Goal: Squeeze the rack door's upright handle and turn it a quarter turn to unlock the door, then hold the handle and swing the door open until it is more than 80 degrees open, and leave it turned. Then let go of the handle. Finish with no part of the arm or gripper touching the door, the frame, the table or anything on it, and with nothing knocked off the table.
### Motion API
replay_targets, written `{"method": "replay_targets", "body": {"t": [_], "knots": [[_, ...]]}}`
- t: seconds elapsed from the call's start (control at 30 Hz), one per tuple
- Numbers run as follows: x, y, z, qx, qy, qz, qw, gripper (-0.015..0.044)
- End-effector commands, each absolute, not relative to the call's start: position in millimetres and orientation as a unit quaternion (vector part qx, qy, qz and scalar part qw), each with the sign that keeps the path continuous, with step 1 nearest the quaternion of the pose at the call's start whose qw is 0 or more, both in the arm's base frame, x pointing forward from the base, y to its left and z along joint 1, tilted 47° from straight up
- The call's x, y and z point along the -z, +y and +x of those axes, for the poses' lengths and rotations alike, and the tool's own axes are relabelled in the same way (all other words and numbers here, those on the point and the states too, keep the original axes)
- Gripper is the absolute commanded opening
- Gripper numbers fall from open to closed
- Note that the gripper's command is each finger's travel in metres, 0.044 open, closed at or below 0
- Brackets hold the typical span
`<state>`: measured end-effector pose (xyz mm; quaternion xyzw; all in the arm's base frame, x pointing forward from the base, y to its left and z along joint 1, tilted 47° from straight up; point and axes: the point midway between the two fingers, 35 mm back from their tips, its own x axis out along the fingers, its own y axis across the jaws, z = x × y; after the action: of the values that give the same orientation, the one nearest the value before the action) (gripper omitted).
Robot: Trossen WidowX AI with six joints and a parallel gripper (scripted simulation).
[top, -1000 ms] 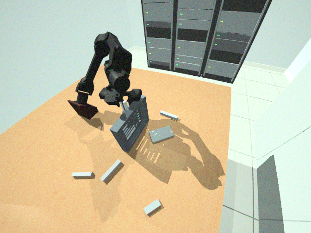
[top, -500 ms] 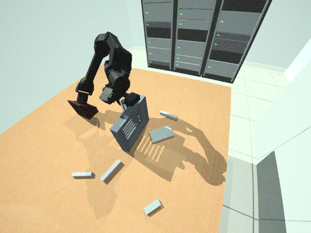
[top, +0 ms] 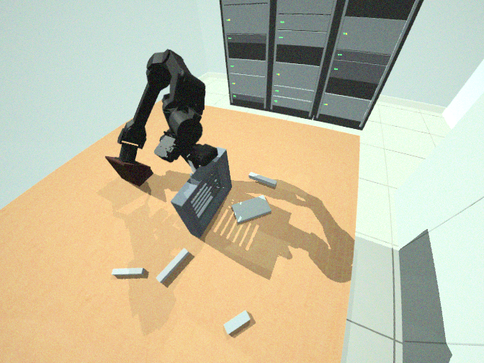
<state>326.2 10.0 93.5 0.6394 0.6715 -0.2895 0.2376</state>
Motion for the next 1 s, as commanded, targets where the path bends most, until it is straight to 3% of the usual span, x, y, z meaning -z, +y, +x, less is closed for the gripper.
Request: {"method": "replay_targets", "body": {"t": [0.0,0.97], "knots": [[-94,10,326,0.29,0.671,0.64,0.236,0.0013],[-84,-1,306,0.129,0.72,0.569,0.376,0.0012]]}}
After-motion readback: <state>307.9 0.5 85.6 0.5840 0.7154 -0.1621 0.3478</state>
